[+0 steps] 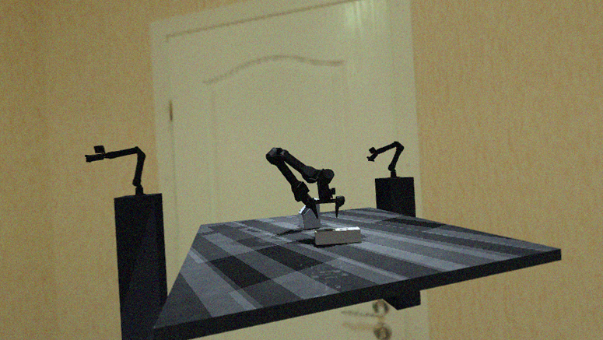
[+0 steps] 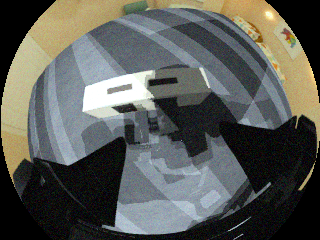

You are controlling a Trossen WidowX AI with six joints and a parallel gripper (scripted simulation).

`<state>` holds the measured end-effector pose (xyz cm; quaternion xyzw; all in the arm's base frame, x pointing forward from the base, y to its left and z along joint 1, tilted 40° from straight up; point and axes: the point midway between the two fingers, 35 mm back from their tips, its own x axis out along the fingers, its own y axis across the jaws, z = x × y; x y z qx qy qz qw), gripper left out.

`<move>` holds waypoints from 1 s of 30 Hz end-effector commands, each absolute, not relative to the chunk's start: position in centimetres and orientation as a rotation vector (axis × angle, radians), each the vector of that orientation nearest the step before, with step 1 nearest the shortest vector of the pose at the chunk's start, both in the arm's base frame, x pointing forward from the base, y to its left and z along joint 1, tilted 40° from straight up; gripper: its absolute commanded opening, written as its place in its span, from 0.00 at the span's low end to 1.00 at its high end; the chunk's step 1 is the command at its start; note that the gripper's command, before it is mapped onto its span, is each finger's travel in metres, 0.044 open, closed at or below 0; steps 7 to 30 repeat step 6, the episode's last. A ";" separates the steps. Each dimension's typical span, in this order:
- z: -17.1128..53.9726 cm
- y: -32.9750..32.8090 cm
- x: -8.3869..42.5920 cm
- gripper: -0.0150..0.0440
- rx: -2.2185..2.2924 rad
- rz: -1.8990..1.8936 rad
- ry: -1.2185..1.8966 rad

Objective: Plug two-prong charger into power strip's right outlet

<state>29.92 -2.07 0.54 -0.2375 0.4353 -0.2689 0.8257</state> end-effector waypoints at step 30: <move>0.9 -2.0 30.0 1.00 -0.505 -0.573 0.913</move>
